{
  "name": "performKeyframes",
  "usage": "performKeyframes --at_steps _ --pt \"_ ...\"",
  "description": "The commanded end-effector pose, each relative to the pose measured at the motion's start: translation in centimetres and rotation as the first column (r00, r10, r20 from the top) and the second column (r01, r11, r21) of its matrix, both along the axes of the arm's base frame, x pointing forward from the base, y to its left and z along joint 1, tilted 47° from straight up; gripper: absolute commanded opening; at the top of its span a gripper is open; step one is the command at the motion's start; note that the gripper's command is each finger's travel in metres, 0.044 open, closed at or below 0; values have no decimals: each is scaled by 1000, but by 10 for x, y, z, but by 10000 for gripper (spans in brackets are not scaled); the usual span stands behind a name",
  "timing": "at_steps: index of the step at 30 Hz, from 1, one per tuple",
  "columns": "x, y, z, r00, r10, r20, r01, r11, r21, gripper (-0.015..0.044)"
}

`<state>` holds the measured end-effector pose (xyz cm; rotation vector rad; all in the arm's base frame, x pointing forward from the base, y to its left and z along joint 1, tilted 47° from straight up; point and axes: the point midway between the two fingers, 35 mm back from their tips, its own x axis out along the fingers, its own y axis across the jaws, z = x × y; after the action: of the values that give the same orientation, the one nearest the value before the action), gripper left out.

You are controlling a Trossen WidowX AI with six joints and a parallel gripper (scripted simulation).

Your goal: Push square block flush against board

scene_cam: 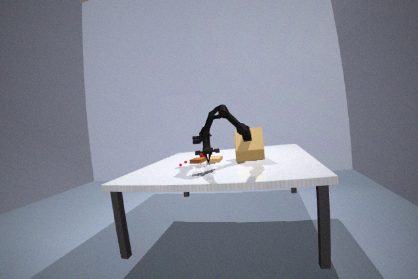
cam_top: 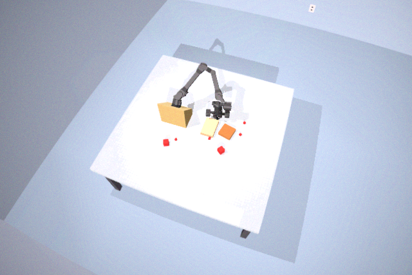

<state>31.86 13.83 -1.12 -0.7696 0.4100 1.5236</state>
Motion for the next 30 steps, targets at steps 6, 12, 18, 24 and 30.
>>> performKeyframes --at_steps 6,12,18,24,30 --pt "-2 8 10 1000 -6 -1 6 1000 -2 0" --pt "-4 15 17 1000 -6 -1 6 1000 0 0" --pt "-6 21 24 1000 -6 -1 6 1000 3 0" --pt "-5 15 35 1000 -2 4 2 1000 5 0" --pt "-8 -17 65 1000 -6 0 6 1000 3 0"
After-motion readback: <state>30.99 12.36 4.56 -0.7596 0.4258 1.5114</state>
